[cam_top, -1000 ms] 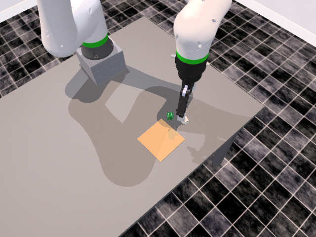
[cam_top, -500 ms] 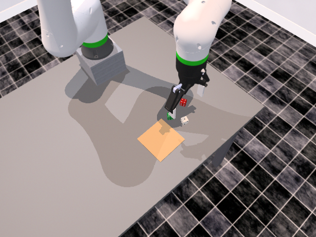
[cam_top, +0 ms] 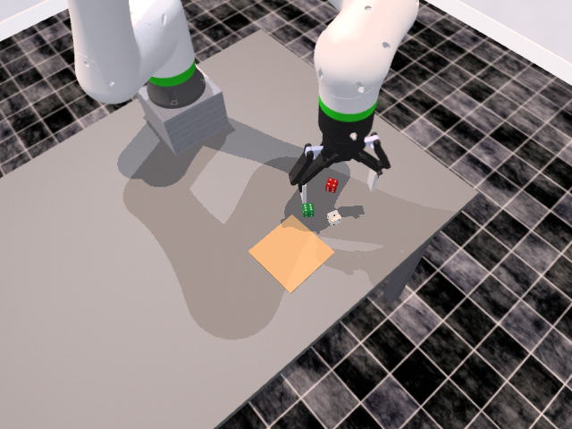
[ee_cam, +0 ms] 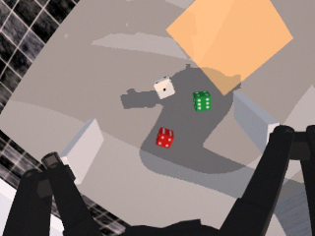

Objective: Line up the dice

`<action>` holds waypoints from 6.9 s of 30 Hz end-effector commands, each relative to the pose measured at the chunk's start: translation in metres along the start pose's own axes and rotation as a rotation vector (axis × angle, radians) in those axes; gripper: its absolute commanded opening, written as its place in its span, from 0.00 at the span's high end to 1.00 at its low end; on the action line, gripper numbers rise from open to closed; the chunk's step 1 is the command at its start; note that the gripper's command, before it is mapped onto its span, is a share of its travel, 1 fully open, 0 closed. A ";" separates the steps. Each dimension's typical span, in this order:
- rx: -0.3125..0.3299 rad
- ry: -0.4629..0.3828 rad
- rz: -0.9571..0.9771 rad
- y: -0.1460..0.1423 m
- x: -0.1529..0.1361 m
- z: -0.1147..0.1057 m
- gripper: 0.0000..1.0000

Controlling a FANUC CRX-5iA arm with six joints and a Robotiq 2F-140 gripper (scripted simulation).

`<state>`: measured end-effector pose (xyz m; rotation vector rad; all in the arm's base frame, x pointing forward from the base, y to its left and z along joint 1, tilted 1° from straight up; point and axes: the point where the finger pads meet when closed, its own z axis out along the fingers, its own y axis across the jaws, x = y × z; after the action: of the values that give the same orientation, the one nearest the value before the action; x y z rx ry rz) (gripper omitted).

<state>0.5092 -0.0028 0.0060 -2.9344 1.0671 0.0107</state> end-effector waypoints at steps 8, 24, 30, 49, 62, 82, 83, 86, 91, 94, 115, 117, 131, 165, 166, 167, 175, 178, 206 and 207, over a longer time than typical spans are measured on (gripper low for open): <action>-0.006 0.010 0.431 0.000 0.000 0.005 0.00; -0.003 0.012 0.955 0.000 0.000 0.011 0.00; -0.002 0.012 1.124 0.000 0.000 0.012 0.00; -0.001 0.013 1.342 0.000 0.000 0.015 0.75; -0.001 0.013 1.342 0.000 0.000 0.015 0.75; -0.001 0.013 1.342 0.000 0.000 0.015 0.75; -0.001 0.013 1.342 0.000 0.000 0.015 0.75; -0.001 0.013 1.342 0.000 0.000 0.016 0.75; -0.001 0.013 1.342 0.000 0.000 0.019 0.75; -0.001 0.013 1.342 0.000 0.000 0.021 0.75; -0.001 0.013 1.342 0.000 0.000 0.046 0.75; -0.001 0.013 1.342 0.000 0.000 0.049 0.75; -0.001 0.013 1.342 0.001 0.000 0.064 0.75; -0.001 0.013 1.342 0.001 0.000 0.067 0.75; -0.001 0.013 1.342 0.001 0.000 0.067 0.75; -0.001 0.013 1.342 0.001 0.000 0.067 0.75; -0.001 0.013 1.342 0.001 0.000 0.067 0.75; -0.001 0.013 1.342 0.001 0.000 0.067 0.75; -0.001 0.013 1.342 0.001 0.001 0.096 0.75; -0.001 0.013 1.342 0.001 0.001 0.097 0.75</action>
<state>0.5091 -0.0019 -0.0902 -1.6413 2.6717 0.0103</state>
